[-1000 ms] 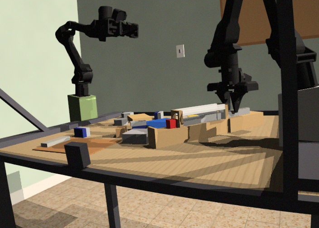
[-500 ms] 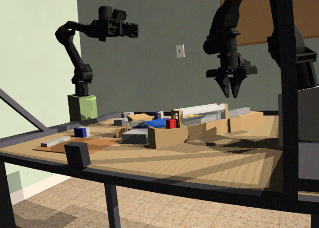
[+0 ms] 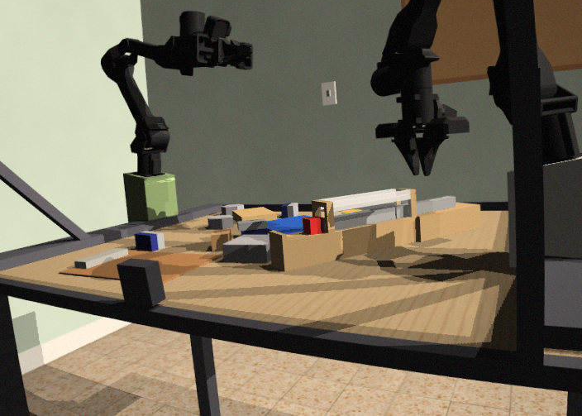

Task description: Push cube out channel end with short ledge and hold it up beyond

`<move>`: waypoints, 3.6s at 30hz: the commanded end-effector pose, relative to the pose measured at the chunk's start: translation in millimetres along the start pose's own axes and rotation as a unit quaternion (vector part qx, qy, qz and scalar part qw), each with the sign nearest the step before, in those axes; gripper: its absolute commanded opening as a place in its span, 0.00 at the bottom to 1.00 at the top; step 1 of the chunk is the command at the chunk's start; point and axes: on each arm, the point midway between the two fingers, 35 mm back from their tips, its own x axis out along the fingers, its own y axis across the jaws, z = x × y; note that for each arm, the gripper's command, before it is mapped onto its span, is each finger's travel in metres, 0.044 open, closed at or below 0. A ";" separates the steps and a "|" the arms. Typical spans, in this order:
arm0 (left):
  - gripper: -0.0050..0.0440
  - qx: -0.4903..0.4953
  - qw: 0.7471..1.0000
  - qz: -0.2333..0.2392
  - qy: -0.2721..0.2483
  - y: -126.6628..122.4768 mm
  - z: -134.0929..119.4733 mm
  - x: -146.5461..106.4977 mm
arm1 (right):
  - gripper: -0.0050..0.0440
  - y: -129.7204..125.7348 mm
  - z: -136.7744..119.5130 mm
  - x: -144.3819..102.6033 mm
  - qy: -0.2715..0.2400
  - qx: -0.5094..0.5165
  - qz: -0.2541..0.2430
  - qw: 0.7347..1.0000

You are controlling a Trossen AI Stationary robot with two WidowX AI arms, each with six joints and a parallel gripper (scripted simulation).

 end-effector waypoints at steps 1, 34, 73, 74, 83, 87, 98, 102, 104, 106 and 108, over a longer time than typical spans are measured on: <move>0.10 0.001 1.000 -0.001 -0.010 -0.3 8.0 -1.5 | 0.10 2.1 -0.6 -3.7 0.001 -0.002 0.008 1.000; 0.10 0.001 1.000 -0.001 -0.010 -0.3 8.0 -1.5 | 0.10 6.0 14.5 -1.4 0.001 -0.251 0.007 0.968; 0.10 0.001 1.000 -0.001 -0.010 -0.3 8.0 -1.5 | 0.10 7.3 46.5 2.9 0.000 -0.705 0.005 0.709; 0.10 0.001 1.000 -0.001 -0.010 -0.3 8.0 -1.5 | 0.10 7.2 47.5 3.1 0.000 -0.715 0.005 0.699; 0.10 0.001 1.000 -0.001 -0.010 -0.3 8.0 -1.5 | 0.10 7.0 53.4 3.8 -0.001 -0.785 0.005 0.619; 0.10 0.001 1.000 -0.001 -0.010 -0.3 8.0 -1.5 | 0.10 6.7 57.4 4.3 -0.001 -0.821 0.005 0.571; 0.10 0.001 1.000 -0.001 -0.010 -0.3 8.0 -1.5 | 0.10 6.0 66.1 5.4 -0.001 -0.891 0.005 0.454; 0.10 0.001 1.000 -0.001 -0.010 -0.3 8.0 -1.5 | 0.10 5.6 69.5 5.8 -0.001 -0.917 0.005 0.399; 0.10 0.001 1.000 -0.001 -0.010 -0.3 8.0 -1.5 | 0.10 5.4 71.4 6.0 -0.001 -0.928 0.005 0.371; 0.10 0.001 1.000 -0.001 -0.010 -0.3 8.0 -1.5 | 0.10 5.1 73.4 6.2 -0.002 -0.939 0.005 0.343; 0.10 0.001 1.000 -0.001 -0.010 -0.3 8.0 -1.5 | 0.10 4.9 75.4 6.5 -0.002 -0.949 0.005 0.315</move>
